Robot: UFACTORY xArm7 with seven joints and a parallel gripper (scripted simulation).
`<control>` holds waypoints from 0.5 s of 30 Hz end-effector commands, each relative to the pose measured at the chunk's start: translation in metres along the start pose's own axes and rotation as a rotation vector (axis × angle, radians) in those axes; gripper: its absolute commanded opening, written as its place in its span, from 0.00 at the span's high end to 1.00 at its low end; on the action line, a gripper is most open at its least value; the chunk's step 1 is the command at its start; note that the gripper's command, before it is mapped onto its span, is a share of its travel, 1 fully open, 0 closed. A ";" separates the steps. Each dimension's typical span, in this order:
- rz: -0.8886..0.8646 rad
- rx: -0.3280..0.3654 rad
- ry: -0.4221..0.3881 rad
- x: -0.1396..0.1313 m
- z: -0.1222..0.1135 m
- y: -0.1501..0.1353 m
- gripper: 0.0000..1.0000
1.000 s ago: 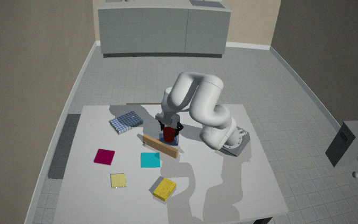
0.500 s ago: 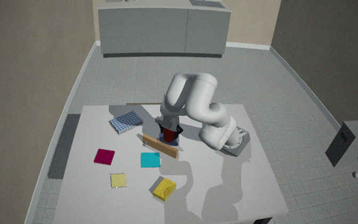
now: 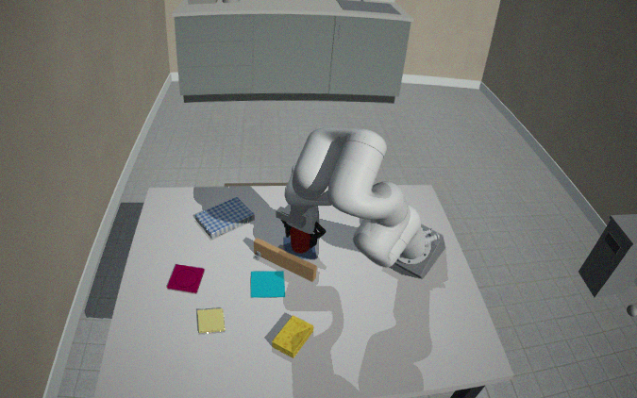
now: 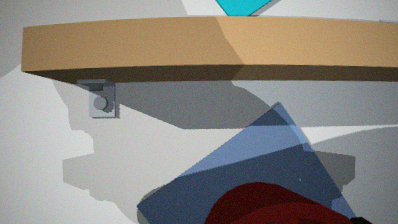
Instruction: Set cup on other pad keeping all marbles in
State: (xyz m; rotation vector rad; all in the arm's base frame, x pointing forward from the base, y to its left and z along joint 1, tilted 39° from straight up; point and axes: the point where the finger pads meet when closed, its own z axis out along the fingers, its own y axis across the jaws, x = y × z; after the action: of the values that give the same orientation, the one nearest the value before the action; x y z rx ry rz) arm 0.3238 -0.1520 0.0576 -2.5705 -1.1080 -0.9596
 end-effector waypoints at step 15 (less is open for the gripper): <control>0.000 -0.003 -0.001 0.000 -0.001 0.001 0.04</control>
State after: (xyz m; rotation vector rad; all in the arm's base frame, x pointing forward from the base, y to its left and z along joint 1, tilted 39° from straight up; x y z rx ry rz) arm 0.3238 -0.1520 0.0576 -2.5704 -1.1080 -0.9595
